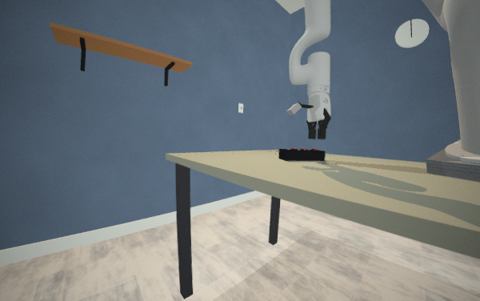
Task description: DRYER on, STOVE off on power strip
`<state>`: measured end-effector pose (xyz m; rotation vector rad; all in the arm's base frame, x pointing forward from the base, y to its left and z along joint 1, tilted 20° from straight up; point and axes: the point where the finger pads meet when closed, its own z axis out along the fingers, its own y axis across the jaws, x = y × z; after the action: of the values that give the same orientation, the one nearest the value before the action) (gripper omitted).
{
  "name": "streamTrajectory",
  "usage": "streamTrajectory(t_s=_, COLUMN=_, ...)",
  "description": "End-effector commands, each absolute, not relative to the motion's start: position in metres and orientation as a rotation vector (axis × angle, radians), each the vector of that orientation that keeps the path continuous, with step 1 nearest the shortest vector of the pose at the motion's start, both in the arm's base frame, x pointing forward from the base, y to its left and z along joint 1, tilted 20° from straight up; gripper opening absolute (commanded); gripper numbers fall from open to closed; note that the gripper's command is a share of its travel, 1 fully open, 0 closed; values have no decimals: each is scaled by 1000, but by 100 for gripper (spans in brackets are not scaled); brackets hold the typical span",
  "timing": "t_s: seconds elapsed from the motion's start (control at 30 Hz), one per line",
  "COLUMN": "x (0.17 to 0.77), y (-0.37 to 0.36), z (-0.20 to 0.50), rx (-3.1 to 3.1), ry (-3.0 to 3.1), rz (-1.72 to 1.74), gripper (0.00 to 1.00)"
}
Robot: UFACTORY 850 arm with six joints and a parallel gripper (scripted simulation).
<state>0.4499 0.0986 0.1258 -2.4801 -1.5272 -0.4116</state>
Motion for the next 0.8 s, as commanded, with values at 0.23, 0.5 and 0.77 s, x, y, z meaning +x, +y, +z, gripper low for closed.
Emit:
streamTrajectory(t_s=0.23, x=446, y=88, z=157, rx=-2480, ry=-1527, rz=-413, gripper=100)
streamTrajectory(t_s=0.5, x=441, y=75, z=196, rx=-2480, ry=-1527, rz=-413, gripper=100)
streamTrajectory(t_s=0.77, x=438, y=69, z=216, rx=-2481, ry=-1527, rz=-413, gripper=100)
